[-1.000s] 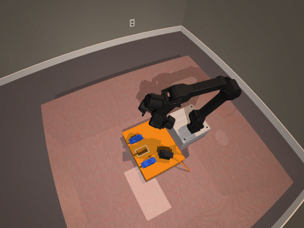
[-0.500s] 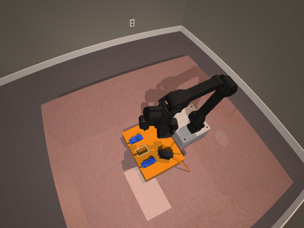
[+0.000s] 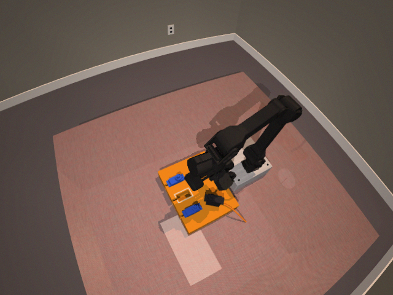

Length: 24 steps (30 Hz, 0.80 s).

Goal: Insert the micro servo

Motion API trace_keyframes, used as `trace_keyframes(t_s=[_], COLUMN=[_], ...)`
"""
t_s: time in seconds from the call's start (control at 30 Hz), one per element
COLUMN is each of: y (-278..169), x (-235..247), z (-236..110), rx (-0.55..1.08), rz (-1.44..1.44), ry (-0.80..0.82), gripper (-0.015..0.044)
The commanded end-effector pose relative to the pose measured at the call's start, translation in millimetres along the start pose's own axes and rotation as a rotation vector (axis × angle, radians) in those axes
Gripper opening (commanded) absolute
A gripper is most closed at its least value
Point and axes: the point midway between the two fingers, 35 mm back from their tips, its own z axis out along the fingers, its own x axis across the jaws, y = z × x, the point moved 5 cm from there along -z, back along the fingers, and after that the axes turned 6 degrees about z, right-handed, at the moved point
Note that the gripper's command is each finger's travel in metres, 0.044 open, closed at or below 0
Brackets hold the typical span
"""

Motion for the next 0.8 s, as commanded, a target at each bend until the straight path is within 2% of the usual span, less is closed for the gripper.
trace_keyframes(t_s=[0.0, 0.6, 0.77], y=[12, 71, 75], x=[0, 9, 10], z=[1, 2, 1], rx=[-0.022, -0.115, -0.123], rz=[-0.12, -0.715, -0.765], ry=[0.028, 0.13, 0.138], gripper=[0.044, 0.044, 0.044])
